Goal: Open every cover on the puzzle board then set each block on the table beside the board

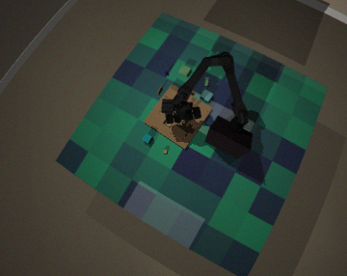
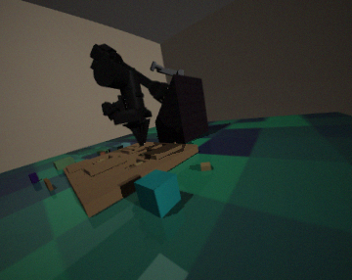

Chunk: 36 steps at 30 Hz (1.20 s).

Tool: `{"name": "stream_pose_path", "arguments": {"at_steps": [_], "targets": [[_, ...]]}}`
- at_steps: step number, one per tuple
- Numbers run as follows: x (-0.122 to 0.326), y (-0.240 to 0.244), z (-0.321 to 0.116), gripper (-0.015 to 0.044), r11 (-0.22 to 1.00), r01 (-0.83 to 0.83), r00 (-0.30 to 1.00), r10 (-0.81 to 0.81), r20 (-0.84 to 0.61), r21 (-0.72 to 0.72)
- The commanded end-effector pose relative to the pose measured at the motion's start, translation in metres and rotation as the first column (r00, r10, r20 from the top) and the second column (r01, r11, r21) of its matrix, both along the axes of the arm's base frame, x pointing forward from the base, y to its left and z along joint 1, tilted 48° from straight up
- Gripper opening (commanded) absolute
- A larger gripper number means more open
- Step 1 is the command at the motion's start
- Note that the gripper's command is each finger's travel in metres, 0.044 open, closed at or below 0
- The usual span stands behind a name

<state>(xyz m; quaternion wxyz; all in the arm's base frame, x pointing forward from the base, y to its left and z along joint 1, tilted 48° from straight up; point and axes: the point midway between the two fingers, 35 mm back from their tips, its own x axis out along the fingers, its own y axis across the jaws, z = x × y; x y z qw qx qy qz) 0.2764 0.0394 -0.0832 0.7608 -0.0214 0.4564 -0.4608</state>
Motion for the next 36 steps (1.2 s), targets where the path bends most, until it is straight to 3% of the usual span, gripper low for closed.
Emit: {"name": "stream_pose_path", "arguments": {"at_steps": [1, 36], "targets": [[0.001, 0.0, 0.0, 0.0144, 1.0, -0.009, 1.0, 0.009, -0.006, -0.005], [0.004, -0.013, -0.011, 0.0144, 1.0, -0.01, 1.0, 0.01, -0.007, -0.006]]}}
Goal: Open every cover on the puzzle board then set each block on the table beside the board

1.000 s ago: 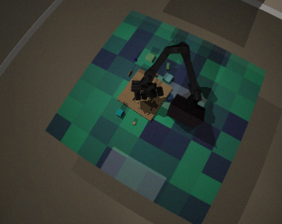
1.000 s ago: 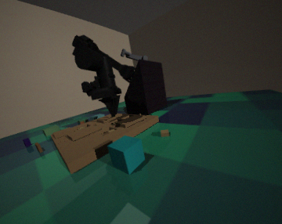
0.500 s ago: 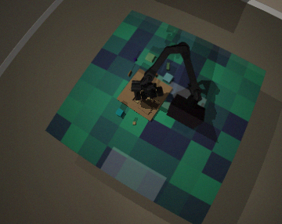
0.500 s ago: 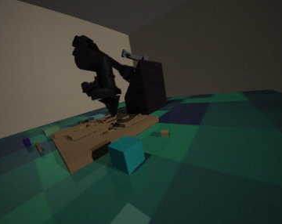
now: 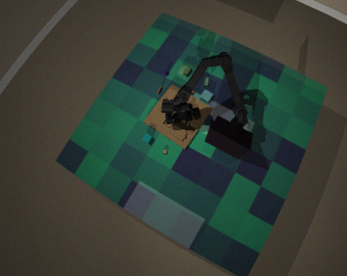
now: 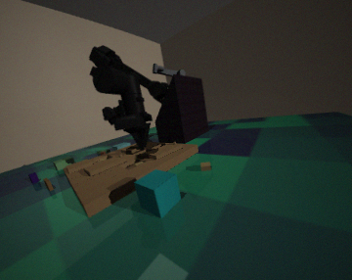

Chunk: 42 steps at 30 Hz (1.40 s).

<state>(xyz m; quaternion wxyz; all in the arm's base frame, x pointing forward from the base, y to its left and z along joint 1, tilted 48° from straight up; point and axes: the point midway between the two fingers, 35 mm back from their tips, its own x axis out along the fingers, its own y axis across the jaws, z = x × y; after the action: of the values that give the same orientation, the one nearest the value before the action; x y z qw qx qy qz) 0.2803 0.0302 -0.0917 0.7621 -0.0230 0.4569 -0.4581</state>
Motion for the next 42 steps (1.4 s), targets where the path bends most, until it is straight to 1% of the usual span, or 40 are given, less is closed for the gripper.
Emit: {"name": "stream_pose_path", "arguments": {"at_steps": [1, 28, 37, 42], "targets": [[0.0, -0.004, -0.003, 0.0144, 1.0, -0.004, 1.0, 0.003, -0.006, -0.006], [0.002, -0.015, -0.014, 0.0144, 1.0, -0.003, 1.0, 0.003, -0.006, -0.008], [0.002, -0.014, -0.012, 0.0084, 1.0, 0.001, 1.0, -0.001, -0.002, -0.002], [0.002, -0.013, -0.012, 0.008, 1.0, 0.001, 1.0, -0.001, -0.002, -0.002]]}}
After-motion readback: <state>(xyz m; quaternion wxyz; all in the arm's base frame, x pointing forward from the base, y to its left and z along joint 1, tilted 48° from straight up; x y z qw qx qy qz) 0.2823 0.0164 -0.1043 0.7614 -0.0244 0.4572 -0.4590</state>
